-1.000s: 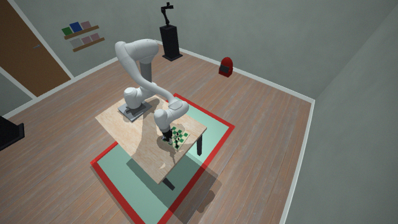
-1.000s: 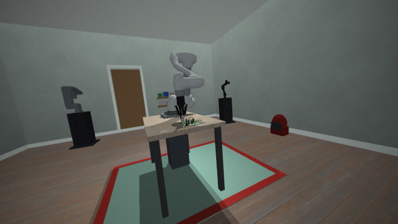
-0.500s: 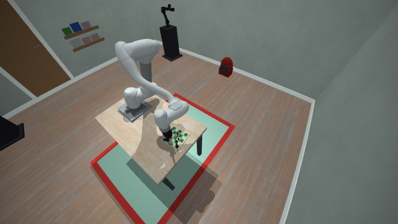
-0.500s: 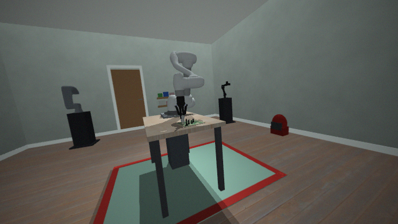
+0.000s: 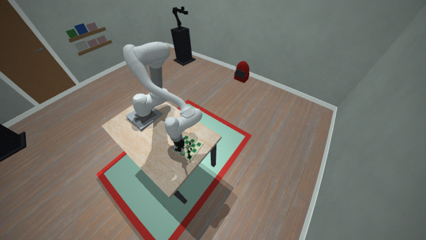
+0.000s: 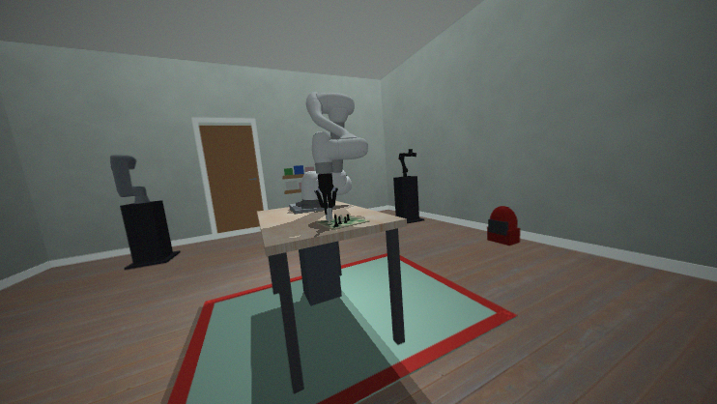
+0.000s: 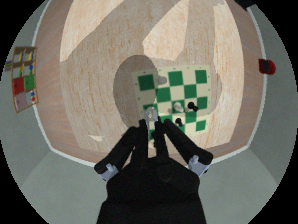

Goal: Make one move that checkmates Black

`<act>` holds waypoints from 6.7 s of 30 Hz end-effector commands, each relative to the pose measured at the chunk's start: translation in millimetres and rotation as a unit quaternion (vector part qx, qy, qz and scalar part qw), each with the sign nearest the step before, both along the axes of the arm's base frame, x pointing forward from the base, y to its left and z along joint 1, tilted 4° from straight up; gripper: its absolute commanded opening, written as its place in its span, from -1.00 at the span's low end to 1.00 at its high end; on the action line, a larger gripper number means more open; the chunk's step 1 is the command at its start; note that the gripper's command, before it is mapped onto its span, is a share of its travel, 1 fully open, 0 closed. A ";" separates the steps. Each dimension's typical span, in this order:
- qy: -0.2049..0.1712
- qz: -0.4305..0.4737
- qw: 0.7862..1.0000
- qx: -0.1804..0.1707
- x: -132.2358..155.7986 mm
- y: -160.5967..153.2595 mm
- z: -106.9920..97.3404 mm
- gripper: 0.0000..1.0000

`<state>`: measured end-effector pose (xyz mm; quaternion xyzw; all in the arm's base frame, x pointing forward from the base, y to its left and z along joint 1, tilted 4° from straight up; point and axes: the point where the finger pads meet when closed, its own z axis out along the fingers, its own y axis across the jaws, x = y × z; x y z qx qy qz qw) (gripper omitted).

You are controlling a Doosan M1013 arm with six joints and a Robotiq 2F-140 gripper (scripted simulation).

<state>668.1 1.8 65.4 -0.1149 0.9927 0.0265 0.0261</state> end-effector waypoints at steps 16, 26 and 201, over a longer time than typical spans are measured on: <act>0.000 0.000 1.000 0.000 0.0 0.0 0.1 -0.80; 0.000 0.000 1.000 0.000 0.0 0.0 0.1 -0.50; 0.000 0.000 1.000 0.000 -6.4 -8.2 139.0 1.00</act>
